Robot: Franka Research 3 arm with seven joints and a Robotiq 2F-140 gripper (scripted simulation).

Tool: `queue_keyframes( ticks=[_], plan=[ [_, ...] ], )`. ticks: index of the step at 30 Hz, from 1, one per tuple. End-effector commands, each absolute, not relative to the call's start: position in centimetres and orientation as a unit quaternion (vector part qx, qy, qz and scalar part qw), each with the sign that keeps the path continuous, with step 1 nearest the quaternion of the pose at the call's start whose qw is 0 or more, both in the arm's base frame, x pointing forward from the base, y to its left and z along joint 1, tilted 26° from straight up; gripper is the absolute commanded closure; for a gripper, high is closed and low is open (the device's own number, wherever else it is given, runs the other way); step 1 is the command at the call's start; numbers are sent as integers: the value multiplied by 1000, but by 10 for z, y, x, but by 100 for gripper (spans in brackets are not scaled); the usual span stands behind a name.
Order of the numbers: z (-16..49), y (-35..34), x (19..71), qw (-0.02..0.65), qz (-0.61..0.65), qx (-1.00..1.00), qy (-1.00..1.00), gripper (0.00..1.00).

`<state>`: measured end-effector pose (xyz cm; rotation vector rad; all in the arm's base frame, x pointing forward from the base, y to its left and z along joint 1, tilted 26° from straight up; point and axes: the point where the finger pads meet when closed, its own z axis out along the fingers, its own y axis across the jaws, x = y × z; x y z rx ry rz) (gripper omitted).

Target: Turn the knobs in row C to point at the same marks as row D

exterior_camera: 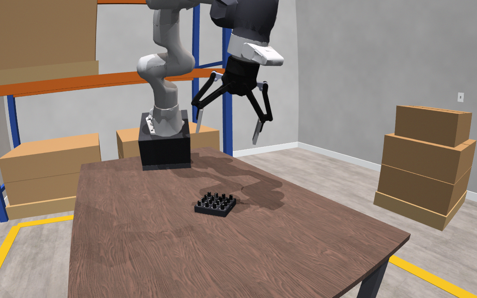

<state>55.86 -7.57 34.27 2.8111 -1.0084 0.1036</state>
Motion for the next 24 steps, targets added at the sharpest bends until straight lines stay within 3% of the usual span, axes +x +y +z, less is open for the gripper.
queue_keyframes(
  ticks=[1,24],
  plan=[
    [332,-98,577,89,81,953,-277,0],
    [245,-149,565,160,129,974,-98,0]
  ],
)
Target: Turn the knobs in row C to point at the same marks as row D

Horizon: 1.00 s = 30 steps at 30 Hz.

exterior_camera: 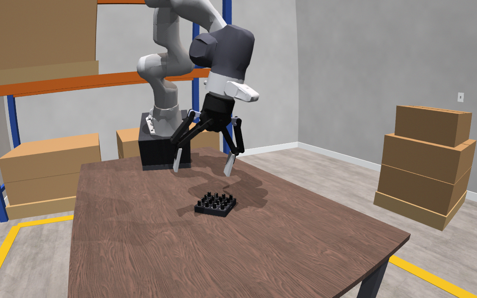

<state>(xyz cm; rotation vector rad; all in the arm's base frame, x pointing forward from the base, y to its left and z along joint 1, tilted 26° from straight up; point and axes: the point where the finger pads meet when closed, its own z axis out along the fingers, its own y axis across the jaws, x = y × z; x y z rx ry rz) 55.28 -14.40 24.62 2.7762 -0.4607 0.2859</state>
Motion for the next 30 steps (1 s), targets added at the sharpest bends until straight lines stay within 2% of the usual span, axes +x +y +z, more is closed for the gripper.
queue_keyframes(
  ticks=[1,30],
  plan=[
    [241,-149,564,162,131,974,-90,0],
    [140,-115,502,164,161,958,170,0]
  ],
)
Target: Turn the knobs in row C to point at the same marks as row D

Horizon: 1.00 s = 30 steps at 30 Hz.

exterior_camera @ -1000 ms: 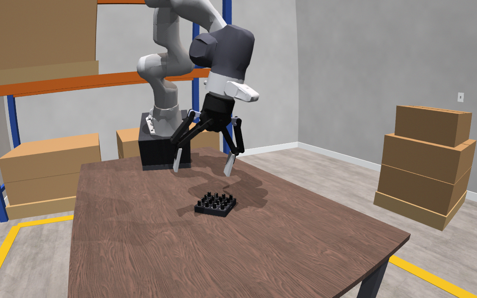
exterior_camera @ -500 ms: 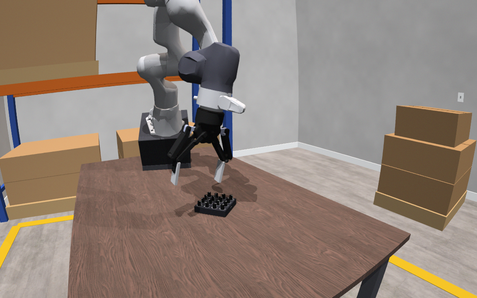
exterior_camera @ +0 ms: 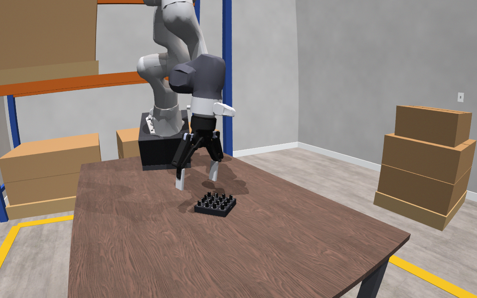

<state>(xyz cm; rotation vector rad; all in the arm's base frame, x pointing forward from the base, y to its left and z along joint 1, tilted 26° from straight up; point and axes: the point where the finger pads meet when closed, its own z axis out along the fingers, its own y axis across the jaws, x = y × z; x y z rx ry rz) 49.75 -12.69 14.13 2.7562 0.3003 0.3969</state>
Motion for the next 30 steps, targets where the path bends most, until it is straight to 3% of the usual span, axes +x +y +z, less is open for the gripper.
queue_keyframes(
  ticks=[1,9,30],
  plan=[
    [137,-112,499,162,162,957,179,0],
    [114,-87,474,146,171,943,244,0],
    [112,-84,471,144,172,942,250,0]
  ],
)
